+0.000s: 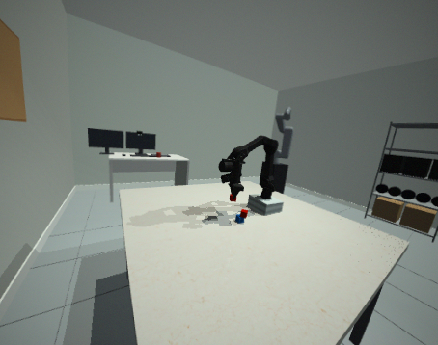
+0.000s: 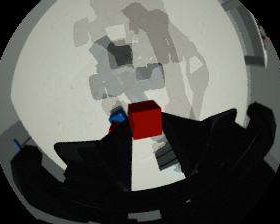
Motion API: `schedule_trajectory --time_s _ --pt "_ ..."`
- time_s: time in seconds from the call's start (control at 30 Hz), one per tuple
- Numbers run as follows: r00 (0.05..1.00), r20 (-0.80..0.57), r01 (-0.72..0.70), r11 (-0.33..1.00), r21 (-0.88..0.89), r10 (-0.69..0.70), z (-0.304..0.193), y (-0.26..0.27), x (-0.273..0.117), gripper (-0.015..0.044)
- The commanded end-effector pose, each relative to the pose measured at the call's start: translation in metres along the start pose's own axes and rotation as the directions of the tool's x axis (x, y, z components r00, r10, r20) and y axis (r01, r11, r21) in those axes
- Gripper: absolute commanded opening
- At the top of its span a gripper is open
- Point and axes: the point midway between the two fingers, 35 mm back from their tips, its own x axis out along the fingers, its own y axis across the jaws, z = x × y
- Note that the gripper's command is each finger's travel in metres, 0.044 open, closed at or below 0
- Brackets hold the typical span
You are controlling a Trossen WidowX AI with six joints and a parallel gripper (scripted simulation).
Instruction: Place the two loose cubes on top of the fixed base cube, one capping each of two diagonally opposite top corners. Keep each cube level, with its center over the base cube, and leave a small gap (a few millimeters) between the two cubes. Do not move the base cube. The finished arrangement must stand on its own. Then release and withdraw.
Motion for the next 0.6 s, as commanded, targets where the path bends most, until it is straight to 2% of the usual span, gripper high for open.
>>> schedule_trajectory --time_s 0.0,0.4,0.57 --pt "1.000 0.000 -0.007 0.994 0.110 0.007 -0.005 0.012 0.000 0.0105" --pt "1.000 -0.003 -0.008 0.914 0.406 0.010 -0.023 0.041 0.002 0.0105" --pt "1.000 -0.004 -0.008 0.898 0.441 0.011 -0.025 0.045 0.003 0.0105"
